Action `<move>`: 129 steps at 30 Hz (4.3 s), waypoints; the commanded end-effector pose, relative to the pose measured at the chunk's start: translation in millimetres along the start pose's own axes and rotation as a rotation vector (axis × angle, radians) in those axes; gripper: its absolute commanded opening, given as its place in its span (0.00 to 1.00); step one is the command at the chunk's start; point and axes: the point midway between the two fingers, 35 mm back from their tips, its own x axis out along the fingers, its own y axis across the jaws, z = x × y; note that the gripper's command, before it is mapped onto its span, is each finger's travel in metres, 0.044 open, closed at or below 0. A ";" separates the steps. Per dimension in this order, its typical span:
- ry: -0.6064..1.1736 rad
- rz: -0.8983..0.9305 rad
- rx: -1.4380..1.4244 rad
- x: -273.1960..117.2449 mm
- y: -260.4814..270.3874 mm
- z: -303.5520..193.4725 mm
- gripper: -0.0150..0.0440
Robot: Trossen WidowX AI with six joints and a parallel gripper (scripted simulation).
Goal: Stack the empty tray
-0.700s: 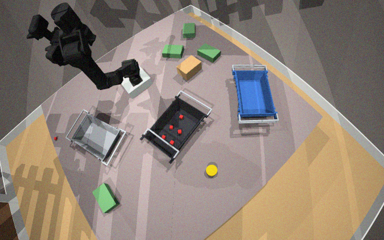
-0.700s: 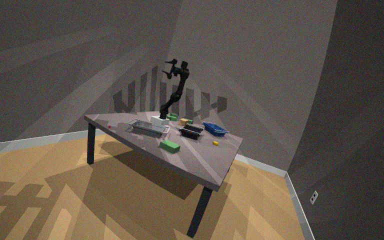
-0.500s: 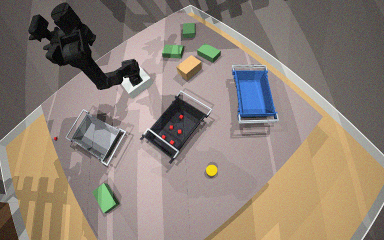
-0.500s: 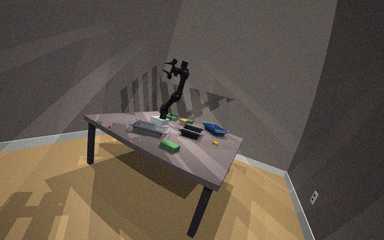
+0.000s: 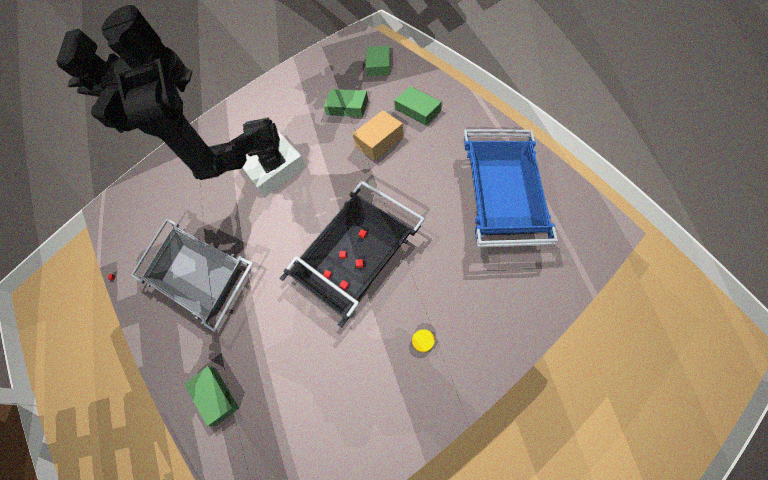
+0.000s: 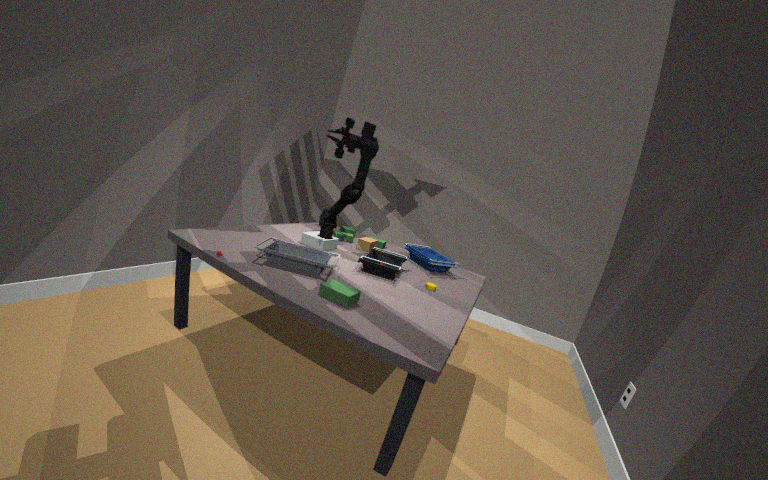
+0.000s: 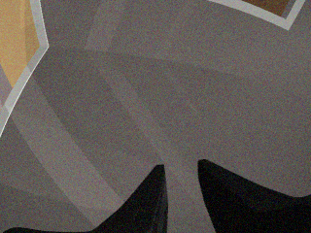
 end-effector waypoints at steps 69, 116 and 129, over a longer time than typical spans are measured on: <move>2.110 -0.945 1.652 -374.1 230.7 -351.2 0.39; 2.454 -3.587 1.369 -480.1 470.5 77.6 0.39; 2.456 -3.587 1.369 -472.9 465.7 84.7 0.39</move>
